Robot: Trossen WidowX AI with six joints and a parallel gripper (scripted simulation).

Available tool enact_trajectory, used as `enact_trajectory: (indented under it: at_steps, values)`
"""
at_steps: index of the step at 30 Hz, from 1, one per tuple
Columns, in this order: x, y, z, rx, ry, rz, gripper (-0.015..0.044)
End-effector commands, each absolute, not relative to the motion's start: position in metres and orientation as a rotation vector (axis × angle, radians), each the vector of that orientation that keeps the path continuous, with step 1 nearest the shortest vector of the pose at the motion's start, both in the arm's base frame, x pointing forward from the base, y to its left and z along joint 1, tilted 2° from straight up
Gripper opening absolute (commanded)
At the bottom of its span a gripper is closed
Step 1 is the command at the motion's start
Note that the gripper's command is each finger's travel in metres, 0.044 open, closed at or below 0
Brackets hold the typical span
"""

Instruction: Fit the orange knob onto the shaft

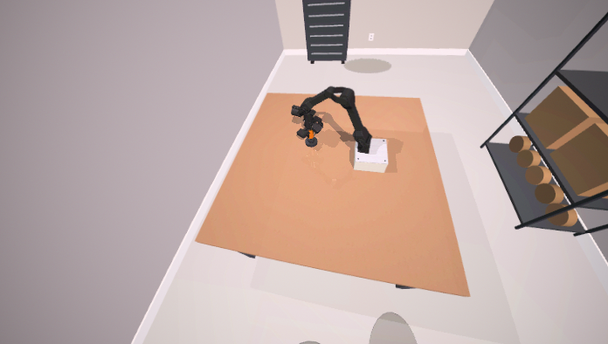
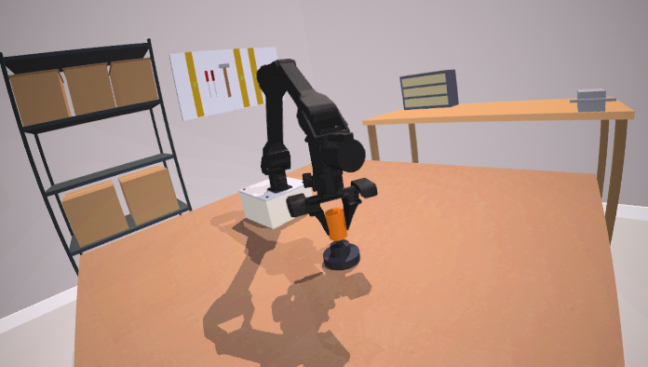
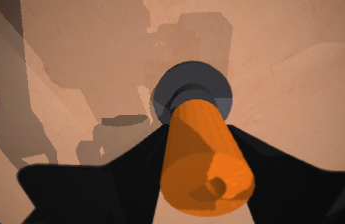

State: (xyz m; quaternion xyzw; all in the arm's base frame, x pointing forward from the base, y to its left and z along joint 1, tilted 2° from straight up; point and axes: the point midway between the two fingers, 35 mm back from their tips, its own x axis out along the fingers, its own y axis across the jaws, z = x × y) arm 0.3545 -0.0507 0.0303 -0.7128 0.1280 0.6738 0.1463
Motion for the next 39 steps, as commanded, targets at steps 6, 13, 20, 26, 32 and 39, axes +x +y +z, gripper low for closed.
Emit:
enact_trajectory:
  at_steps: [6,13,20,26,32,39]
  values:
    - [0.3552,-0.0506,0.0282,-2.058,0.363,1.938,0.0]
    - [0.3515,-0.0501,0.0287,-2.057,0.363,1.939,0.0]
    - [0.3509,-0.0501,0.0315,-2.024,0.411,1.908,0.0]
    - [0.3513,-0.0502,0.0324,-1.807,0.676,1.708,0.0]
    - [0.3527,-0.0504,0.0328,-1.511,0.953,1.434,0.0]
    - [0.356,-0.0509,0.0321,-1.145,1.199,1.094,0.0]
